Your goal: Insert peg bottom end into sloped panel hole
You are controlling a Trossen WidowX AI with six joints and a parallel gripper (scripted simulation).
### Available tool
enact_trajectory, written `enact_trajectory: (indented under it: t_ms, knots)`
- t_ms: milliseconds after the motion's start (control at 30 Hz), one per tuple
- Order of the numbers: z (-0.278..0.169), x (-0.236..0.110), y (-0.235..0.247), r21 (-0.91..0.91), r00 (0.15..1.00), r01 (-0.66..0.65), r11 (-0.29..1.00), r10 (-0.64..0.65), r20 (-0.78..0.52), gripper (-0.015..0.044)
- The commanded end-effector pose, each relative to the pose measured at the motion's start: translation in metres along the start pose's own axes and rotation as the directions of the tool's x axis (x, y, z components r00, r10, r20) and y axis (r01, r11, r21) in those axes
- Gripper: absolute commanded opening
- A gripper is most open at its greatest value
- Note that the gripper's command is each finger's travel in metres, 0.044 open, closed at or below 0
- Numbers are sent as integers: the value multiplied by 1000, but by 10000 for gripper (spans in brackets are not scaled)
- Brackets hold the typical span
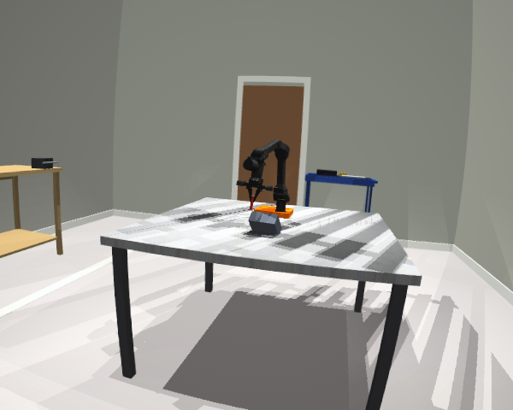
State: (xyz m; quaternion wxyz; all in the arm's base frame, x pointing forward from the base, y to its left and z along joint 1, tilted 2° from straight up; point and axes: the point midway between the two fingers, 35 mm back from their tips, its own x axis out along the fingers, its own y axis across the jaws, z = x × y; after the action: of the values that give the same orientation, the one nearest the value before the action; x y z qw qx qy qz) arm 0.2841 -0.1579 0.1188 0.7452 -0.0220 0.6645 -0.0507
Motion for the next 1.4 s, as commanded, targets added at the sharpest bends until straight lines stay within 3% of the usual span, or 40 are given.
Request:
enact_trajectory:
  t_ms: [0, 1367]
  knots:
    - [2, -1, 4, -32, 1000, 19, 999, -18, 22, 0]
    - [27, -8, 48, -300, 960, 192, 934, -115, 257, 0]
